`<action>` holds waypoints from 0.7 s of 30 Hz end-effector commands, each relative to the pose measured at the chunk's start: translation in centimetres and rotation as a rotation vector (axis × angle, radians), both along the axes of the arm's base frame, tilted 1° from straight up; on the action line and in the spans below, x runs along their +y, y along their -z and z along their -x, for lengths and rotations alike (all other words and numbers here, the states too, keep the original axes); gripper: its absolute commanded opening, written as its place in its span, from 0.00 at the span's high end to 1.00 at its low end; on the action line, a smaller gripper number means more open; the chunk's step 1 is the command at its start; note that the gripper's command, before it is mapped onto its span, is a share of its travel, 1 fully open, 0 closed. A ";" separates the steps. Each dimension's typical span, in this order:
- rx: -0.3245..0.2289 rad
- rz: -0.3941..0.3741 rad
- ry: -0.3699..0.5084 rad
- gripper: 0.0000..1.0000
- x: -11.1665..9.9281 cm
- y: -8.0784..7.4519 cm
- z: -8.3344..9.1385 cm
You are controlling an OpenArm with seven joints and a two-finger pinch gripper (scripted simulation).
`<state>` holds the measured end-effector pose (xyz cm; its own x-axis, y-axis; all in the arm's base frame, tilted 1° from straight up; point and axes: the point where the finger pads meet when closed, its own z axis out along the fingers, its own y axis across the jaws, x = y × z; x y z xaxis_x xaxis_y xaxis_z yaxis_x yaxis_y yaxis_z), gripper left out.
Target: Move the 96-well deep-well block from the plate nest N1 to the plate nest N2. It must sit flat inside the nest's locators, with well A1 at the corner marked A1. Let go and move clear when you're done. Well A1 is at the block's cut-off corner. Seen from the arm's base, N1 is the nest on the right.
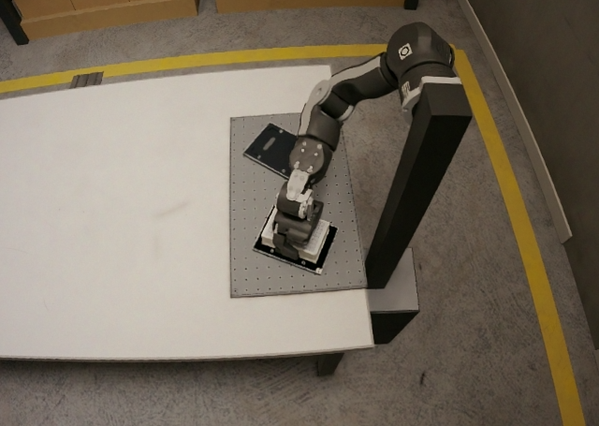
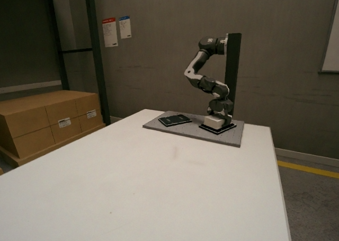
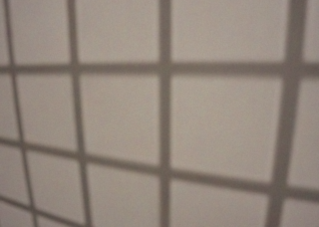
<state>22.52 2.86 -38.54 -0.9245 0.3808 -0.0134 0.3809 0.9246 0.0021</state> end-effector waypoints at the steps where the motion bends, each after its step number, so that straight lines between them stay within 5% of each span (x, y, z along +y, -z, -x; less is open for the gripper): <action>1: -0.005 -0.009 -0.001 1.00 0.1 -0.1 -0.2; 21: -0.005 -0.009 -0.004 1.00 0.1 0.4 0.0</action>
